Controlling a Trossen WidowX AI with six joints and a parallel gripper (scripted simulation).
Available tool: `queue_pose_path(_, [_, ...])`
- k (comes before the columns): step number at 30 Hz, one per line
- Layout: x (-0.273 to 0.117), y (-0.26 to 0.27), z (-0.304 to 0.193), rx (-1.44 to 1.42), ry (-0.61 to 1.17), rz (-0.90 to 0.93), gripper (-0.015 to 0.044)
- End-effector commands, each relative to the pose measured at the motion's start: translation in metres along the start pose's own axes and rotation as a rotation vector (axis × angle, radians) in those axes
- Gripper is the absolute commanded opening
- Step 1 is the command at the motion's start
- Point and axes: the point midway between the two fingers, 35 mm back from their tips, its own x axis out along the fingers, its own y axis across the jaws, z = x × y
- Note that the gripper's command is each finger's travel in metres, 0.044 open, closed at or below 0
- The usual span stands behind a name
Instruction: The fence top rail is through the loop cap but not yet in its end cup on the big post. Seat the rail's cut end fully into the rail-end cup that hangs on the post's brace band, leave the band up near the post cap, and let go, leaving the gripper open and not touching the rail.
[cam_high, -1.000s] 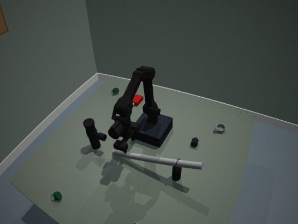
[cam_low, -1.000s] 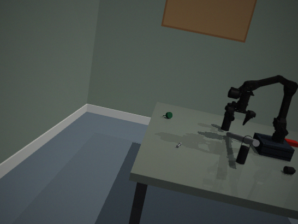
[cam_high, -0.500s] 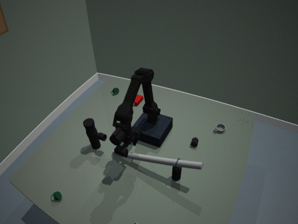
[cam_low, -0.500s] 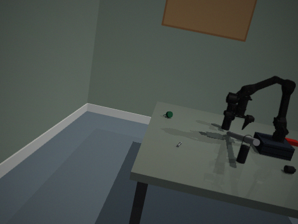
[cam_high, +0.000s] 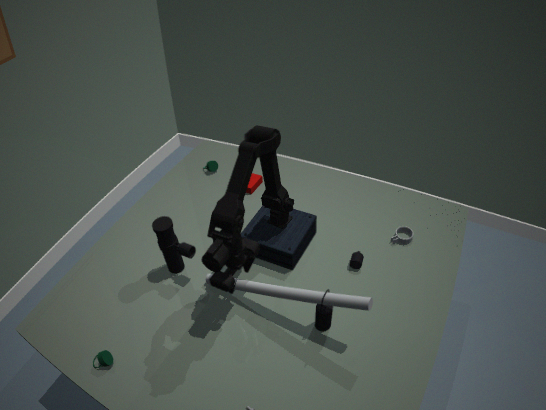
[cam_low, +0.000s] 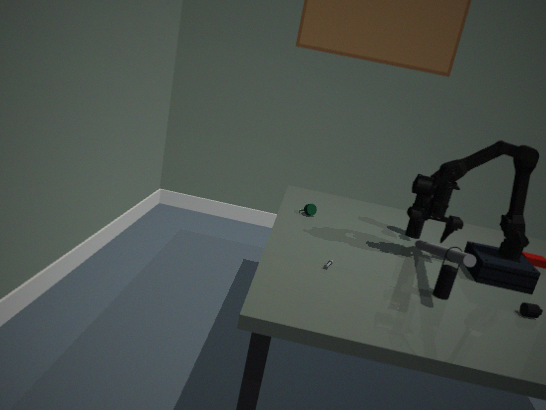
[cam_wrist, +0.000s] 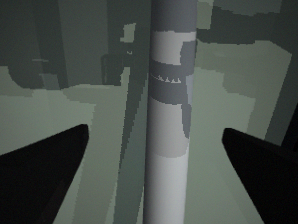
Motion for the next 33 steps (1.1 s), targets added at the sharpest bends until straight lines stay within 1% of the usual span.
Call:
queue_pose_path(1, [0.008,-0.002,0.001,0.004,-0.004,-0.008,0.0440])
queue_pose_path(31, [0.054,-0.004,0.001,0.005,-0.004,-0.008,0.0440])
queue_pose_path(33, [0.054,-0.004,0.001,0.005,-0.004,-0.008,0.0387])
